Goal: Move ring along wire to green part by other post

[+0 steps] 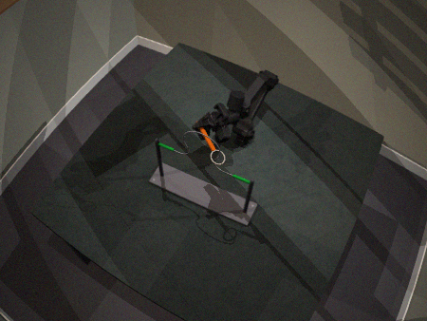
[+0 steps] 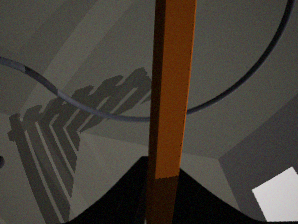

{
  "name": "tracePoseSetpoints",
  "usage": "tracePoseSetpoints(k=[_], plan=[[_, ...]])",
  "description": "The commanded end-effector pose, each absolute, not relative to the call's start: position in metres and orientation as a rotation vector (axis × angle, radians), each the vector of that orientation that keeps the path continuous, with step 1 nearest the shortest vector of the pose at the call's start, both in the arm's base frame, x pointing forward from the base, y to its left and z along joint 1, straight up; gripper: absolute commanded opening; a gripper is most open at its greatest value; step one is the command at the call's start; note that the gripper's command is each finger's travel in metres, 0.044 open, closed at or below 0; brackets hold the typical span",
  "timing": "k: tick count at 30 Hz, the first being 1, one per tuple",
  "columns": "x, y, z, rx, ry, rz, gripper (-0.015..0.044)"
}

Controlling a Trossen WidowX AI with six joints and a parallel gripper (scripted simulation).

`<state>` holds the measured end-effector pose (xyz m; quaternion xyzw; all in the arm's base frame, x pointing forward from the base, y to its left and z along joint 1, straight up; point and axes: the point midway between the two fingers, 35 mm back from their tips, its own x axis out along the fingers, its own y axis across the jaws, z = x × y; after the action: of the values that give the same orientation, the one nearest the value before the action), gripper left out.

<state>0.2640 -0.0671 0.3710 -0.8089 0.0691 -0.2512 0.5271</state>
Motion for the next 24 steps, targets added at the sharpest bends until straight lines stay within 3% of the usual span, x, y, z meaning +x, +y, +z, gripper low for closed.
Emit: tracePoseSetpoints(k=[1, 24], plan=[[0.265, -0.068, 0.366, -1.957, 0.162, -0.599, -0.015], [0.267, -0.085, 0.322, -1.734, 0.231, -0.536, -0.015]])
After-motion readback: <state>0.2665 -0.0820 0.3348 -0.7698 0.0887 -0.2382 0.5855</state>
